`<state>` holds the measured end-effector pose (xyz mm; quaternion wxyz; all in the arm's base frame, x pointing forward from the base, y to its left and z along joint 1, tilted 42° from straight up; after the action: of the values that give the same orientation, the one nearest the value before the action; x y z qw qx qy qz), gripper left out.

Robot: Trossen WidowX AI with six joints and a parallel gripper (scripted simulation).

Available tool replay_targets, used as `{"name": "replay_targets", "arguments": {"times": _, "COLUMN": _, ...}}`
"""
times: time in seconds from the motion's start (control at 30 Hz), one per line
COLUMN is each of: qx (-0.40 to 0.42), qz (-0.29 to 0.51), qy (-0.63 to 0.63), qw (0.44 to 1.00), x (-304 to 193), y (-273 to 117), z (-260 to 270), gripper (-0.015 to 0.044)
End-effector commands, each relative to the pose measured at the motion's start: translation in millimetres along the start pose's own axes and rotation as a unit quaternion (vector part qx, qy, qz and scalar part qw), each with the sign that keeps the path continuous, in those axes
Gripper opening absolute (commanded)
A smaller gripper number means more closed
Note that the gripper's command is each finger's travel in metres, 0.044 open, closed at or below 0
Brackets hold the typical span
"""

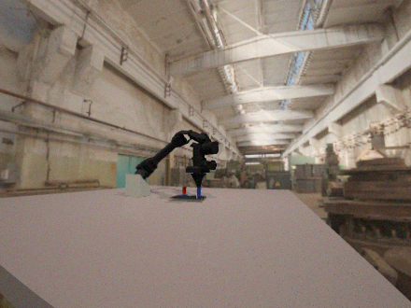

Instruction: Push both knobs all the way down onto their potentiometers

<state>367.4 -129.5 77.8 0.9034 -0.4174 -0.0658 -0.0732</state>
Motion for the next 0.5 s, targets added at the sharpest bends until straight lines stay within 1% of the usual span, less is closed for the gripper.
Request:
{"name": "replay_targets", "arguments": {"times": 0.0, "qx": 0.0, "qz": 0.003, "qy": -0.003, "qw": 1.0, "x": 1, "y": -5, "z": 0, "gripper": 0.0}}
{"name": "replay_targets", "arguments": {"times": 0.27, "qx": 0.0, "qz": 0.003, "qy": -0.003, "qw": 1.0, "x": 1, "y": -16, "z": 0, "gripper": 0.0}}
{"name": "replay_targets", "arguments": {"times": 0.3, "qx": 0.003, "qz": 0.004, "qy": 0.001, "qw": 1.0, "x": 0, "y": -10, "z": 0, "gripper": 0.0026}}
{"name": "replay_targets", "arguments": {"times": 0.47, "qx": 0.003, "qz": 0.004, "qy": 0.001, "qw": 1.0, "x": 0, "y": -10, "z": 0, "gripper": 0.0157}}
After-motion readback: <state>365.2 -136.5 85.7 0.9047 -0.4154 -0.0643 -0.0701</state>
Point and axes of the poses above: the point midway between the two fingers, 35 mm back from their tips, its own y axis out along the fingers, its own z axis across the jaws, x = y × z, the point moved 7 cm from there along -y, back along the fingers, and after that the axes turned 6 degrees about -y, right-handed, at the moved point
